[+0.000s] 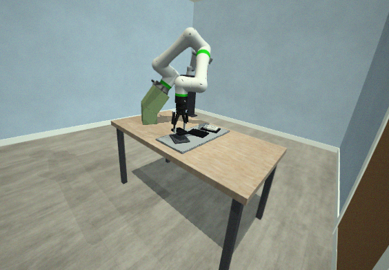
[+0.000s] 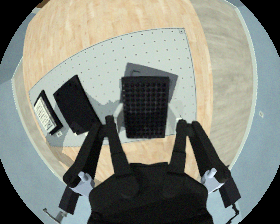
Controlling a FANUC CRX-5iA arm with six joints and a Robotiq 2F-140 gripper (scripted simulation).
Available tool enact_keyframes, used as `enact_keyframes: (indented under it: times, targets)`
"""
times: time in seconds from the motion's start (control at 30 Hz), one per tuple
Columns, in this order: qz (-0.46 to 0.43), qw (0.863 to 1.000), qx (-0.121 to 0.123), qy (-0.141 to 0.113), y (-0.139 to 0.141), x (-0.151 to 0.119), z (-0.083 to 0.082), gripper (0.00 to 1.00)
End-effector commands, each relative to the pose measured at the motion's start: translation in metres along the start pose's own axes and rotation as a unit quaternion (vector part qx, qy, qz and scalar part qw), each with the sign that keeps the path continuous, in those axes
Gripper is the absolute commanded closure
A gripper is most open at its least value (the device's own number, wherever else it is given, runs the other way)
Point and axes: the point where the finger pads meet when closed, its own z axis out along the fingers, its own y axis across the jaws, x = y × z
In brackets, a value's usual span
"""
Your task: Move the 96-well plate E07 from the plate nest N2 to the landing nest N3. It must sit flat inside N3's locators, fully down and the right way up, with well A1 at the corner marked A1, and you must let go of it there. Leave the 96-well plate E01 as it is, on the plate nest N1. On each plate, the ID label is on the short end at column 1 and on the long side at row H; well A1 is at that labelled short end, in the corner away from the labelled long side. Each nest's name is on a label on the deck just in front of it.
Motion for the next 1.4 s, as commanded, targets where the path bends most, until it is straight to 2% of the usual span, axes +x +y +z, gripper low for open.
enact_keyframes:
  times: [0.0, 0.37, 0.57, 0.73, 1.13, 1.37]
  targets:
    - [-0.016, 1.000, 0.001, 0.001, 0.000, 0.000, 0.000, 1.00]
    - [-0.116, 0.993, 0.001, 0.001, 0.000, 0.000, 0.000, 1.00]
    - [-0.129, 0.992, 0.001, 0.001, 0.000, 0.000, 0.000, 1.00]
    - [-0.182, 0.983, 0.000, 0.001, 0.000, 0.000, 0.000, 1.00]
    - [-0.183, 0.983, 0.000, 0.001, -0.008, -0.001, 0.000, 1.00]
    - [-0.183, 0.983, 0.000, 0.001, -0.037, -0.003, 0.000, 1.00]
